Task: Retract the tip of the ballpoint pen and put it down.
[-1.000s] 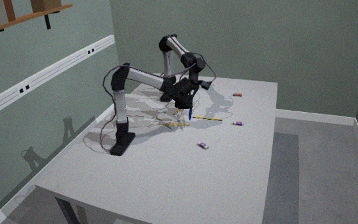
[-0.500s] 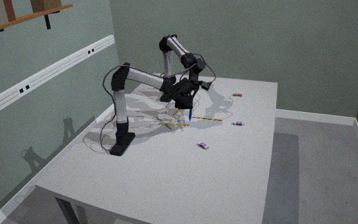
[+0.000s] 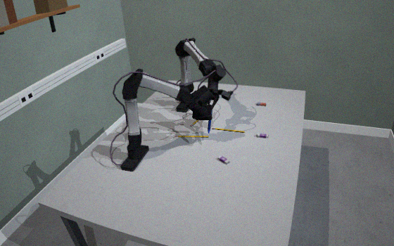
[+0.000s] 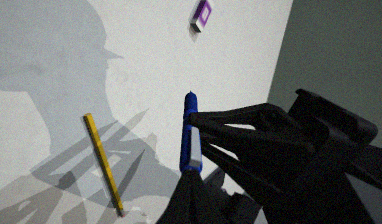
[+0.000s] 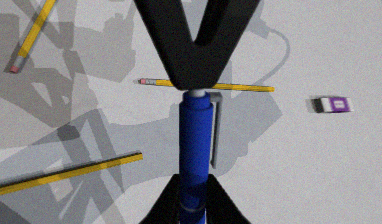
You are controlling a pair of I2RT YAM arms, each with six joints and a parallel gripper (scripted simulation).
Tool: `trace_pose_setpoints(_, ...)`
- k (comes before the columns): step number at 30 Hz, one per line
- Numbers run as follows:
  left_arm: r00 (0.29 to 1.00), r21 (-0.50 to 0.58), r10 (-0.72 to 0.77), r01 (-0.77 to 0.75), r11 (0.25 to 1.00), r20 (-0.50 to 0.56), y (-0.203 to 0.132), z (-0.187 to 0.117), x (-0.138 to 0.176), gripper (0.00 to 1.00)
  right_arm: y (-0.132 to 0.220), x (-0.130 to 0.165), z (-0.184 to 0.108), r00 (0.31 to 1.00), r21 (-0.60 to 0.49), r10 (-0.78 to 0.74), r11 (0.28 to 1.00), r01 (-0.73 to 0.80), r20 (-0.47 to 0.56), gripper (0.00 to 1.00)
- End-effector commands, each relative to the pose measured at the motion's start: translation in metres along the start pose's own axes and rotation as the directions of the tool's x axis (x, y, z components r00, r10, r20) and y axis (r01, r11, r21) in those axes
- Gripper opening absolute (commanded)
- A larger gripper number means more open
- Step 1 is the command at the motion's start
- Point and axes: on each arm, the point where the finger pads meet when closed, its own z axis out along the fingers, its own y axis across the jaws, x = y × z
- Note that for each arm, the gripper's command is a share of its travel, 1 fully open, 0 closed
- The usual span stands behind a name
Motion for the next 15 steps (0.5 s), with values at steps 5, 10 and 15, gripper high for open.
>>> trace_pose_setpoints(5,1.0,-0.041,-0.022,0.021,0.999,-0.02,0.012,0.012,0.005,0.01,-0.002,-0.007,0.004,0.999,-0.005,-0.019,1.0,0.019,0.029,0.14)
trace_pose_setpoints(10,1.0,0.02,0.015,-0.015,1.0,-0.002,-0.01,-0.014,0.001,0.01,-0.002,-0.007,0.004,0.999,-0.005,-0.019,1.0,0.019,0.029,0.14)
trace_pose_setpoints(15,1.0,0.03,0.023,-0.023,0.999,0.005,-0.015,-0.024,-0.001,0.01,-0.002,-0.007,0.004,0.999,-0.005,-0.019,1.0,0.019,0.029,0.14)
